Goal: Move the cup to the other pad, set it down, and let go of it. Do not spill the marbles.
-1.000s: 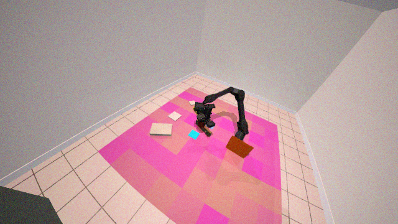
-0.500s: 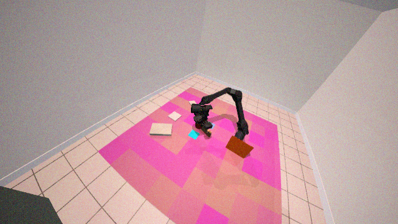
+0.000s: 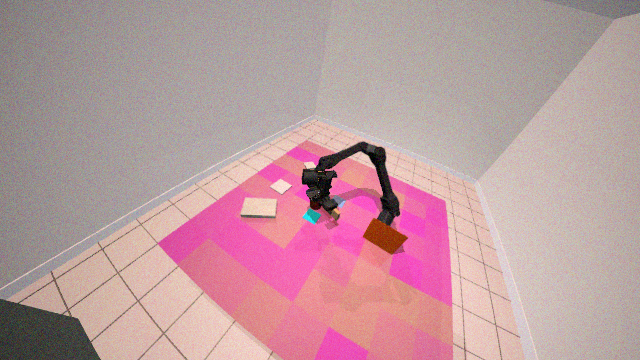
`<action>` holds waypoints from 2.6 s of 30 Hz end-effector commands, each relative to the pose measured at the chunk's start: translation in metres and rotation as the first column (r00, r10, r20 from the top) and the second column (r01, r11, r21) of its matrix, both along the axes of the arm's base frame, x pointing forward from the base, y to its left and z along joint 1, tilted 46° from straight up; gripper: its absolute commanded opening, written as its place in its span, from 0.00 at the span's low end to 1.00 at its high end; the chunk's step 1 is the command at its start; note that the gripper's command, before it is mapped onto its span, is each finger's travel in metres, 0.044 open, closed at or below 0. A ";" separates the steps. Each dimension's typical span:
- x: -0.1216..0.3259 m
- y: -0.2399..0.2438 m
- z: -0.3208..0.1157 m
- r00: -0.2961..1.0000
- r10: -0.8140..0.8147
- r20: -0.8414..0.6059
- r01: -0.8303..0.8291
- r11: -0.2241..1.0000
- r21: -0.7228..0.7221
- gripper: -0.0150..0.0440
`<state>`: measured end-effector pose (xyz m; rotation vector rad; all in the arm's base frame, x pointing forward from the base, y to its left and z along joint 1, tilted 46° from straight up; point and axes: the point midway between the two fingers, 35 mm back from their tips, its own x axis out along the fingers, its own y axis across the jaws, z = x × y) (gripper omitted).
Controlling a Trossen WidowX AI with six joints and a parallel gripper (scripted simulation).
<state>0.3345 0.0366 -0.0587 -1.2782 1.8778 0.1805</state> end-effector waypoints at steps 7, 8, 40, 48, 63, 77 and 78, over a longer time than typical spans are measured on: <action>0.000 -0.003 -0.008 1.000 -0.002 0.000 0.002 1.000 0.001 0.25; 0.000 -0.004 -0.010 1.000 -0.002 0.000 0.002 1.000 0.001 0.25; -0.007 -0.045 -0.053 1.000 -0.002 0.001 0.002 1.000 -0.001 0.25; -0.009 -0.055 -0.062 1.000 -0.002 0.001 0.002 1.000 -0.002 0.25; -0.008 -0.053 -0.061 1.000 -0.005 0.004 0.005 1.000 0.001 0.30; -0.006 -0.047 -0.056 1.000 -0.005 0.004 0.005 1.000 0.001 0.47; -0.006 -0.046 -0.054 1.000 -0.005 0.004 0.005 1.000 0.001 0.47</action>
